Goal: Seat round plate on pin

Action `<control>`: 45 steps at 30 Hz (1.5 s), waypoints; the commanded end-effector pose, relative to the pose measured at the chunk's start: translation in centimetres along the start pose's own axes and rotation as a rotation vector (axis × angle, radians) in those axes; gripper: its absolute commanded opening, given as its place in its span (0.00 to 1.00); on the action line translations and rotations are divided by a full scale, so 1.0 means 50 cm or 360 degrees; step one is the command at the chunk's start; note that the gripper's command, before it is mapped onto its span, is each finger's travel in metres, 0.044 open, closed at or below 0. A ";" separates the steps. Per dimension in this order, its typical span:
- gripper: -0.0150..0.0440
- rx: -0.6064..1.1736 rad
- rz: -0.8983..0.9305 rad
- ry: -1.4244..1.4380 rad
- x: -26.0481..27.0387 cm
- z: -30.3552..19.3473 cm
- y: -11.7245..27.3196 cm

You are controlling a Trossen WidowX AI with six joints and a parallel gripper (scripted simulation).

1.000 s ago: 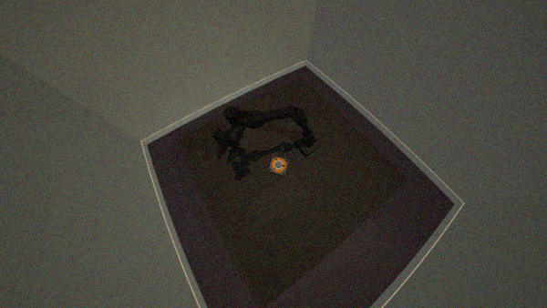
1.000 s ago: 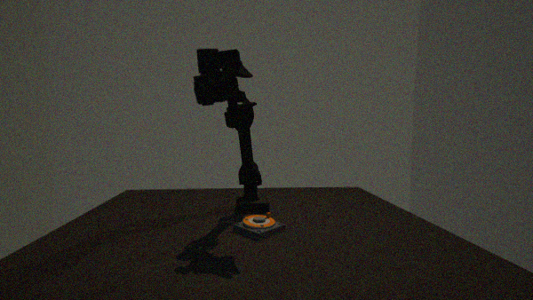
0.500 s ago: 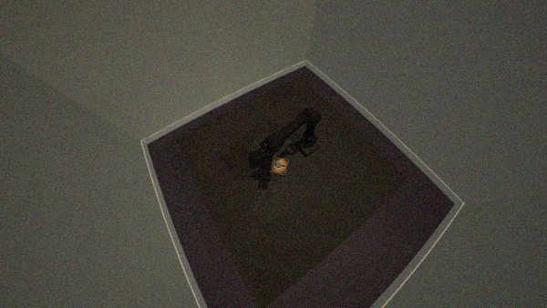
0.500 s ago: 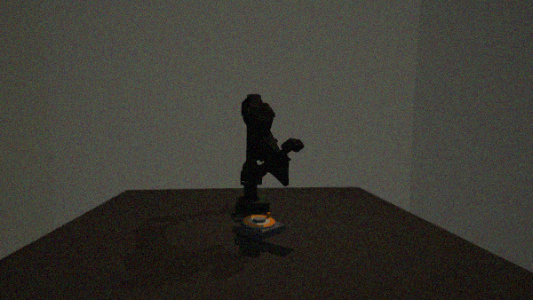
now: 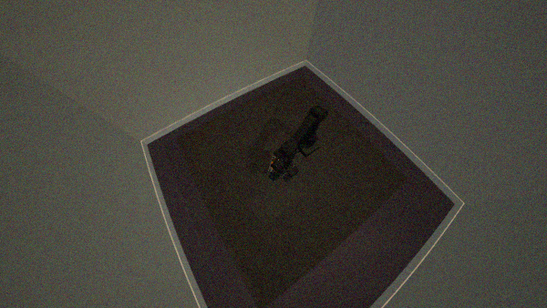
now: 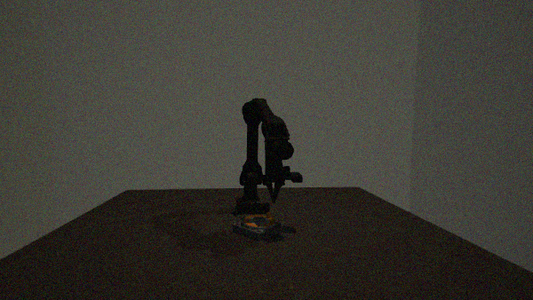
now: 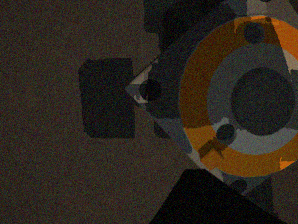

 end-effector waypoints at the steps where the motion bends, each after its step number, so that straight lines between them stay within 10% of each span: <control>1: 0.25 -0.0004 -0.0016 0.0024 0.000 -0.003 -0.002; 45: 0.25 0.0000 -0.0019 0.0024 -0.046 -0.071 -0.093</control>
Point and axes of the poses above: the point midway between the two fingers, 35 mm back from their tips, its own y axis back along the fingers, its own x axis across the jaws, z = x × y, the point moved 6 cm from there along y, back along the fingers, and after that the axes turned 12 degrees about y, right-handed, at the moved point
